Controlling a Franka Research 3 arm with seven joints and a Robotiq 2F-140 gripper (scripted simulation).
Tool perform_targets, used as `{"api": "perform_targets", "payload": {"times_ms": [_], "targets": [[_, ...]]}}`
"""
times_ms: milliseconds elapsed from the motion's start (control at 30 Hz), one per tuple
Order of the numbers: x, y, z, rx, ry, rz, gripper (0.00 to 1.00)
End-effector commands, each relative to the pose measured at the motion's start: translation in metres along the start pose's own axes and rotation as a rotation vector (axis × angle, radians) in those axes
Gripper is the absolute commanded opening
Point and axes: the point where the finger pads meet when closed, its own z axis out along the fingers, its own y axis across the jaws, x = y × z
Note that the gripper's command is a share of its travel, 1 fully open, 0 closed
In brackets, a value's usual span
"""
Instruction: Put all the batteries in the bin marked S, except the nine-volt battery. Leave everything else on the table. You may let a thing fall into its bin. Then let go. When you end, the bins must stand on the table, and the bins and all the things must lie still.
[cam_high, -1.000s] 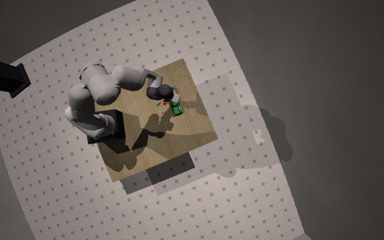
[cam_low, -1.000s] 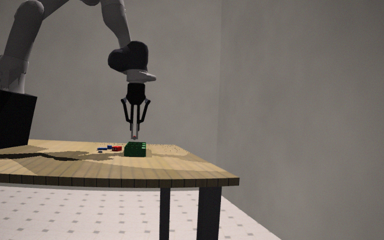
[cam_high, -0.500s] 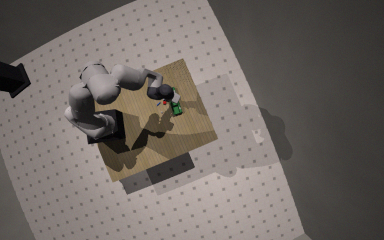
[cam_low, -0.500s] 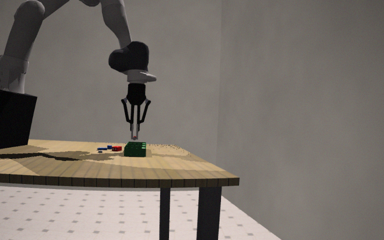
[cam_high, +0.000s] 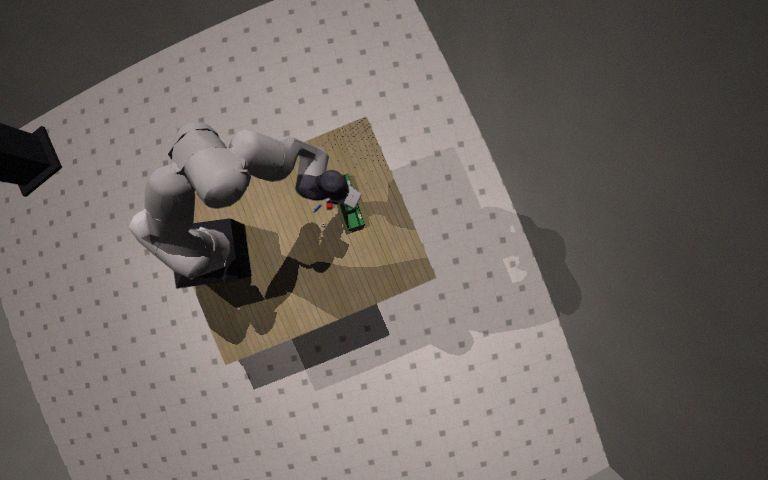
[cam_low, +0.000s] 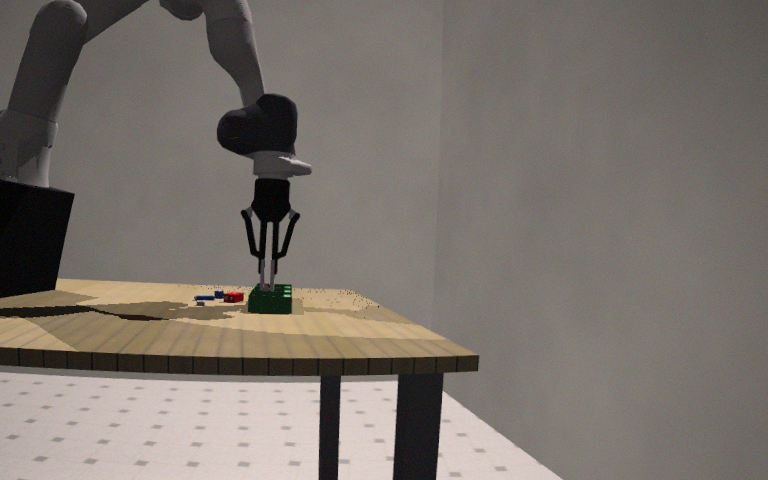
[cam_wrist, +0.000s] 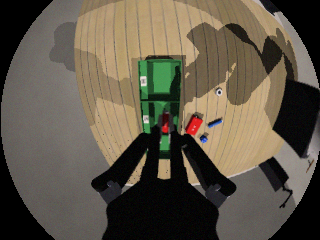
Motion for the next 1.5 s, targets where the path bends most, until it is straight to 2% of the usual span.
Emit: {"api": "perform_targets", "payload": {"times_ms": [0,167,733,767,1333,1467], "targets": [[0.0012,-0.0024,0.0070,0.008,0.002,-0.009,0.05],[0.0013,-0.0030,0.0124,0.008,0.002,-0.009,0.05],[0.0019,-0.0053,0.0123,0.008,0.002,-0.009,0.05],[0.0019,-0.0053,0.0123,0.008,0.002,-0.009,0.17],[0.0019,-0.0053,0.0123,0.008,0.002,-0.009,0.17],[0.0019,-0.0052,0.0070,0.008,0.002,-0.009,0.17]]}}
